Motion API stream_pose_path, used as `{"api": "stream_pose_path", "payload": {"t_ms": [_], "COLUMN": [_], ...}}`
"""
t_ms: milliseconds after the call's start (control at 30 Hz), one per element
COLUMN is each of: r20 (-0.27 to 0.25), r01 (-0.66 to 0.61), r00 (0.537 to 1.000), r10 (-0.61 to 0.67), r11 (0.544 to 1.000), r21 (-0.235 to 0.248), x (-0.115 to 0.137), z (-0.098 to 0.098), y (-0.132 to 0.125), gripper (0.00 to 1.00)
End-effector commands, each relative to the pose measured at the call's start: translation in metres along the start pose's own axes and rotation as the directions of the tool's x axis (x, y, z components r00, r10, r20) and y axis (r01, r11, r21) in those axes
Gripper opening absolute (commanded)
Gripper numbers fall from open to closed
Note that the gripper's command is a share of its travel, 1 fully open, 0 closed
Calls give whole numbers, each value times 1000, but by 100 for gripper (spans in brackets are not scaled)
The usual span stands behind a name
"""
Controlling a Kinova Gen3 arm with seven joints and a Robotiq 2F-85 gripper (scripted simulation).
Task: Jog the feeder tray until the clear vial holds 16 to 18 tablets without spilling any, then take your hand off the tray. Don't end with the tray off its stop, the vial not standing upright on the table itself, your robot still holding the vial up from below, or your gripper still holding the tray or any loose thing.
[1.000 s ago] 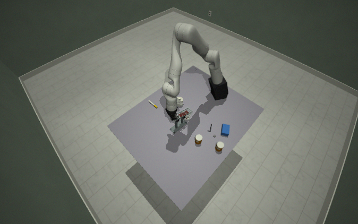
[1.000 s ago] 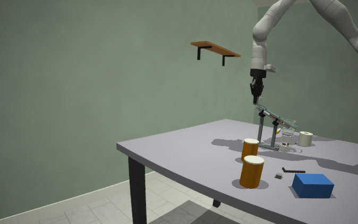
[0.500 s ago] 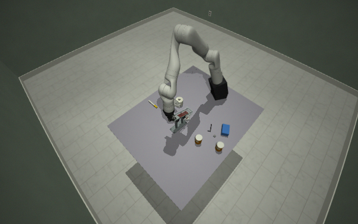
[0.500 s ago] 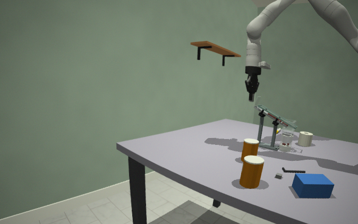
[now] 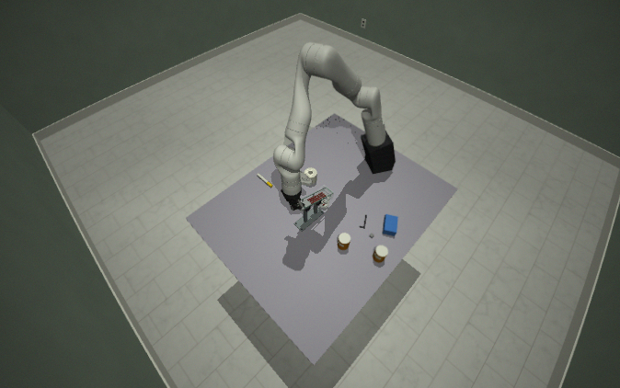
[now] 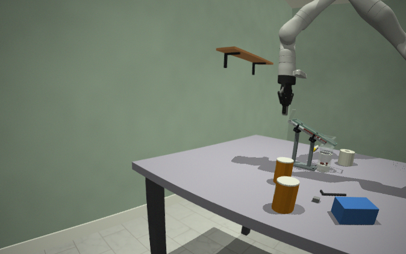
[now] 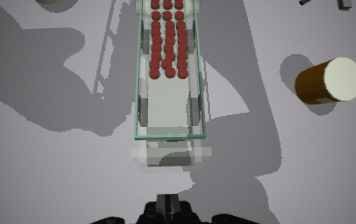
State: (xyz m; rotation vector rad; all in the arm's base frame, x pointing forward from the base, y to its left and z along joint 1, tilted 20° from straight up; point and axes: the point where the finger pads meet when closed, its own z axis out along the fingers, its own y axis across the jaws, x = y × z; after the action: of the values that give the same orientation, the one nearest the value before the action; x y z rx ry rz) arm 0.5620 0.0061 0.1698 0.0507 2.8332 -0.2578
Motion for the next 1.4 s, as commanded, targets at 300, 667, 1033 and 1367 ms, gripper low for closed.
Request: {"api": "stream_pose_path", "payload": {"t_ms": [300, 667, 1033, 1367], "r20": [9, -1, -1, 1], "r01": [0, 0, 0, -1], "r00": [1000, 1000, 1000, 1000], "r10": [0, 0, 0, 1], "r11": [1000, 1000, 1000, 1000], "r21": [-9, -3, -3, -4], "x": [34, 24, -4, -4], "z": [13, 10, -1, -2], "y": [2, 2, 1, 1], "gripper": [0, 0, 0, 0]}}
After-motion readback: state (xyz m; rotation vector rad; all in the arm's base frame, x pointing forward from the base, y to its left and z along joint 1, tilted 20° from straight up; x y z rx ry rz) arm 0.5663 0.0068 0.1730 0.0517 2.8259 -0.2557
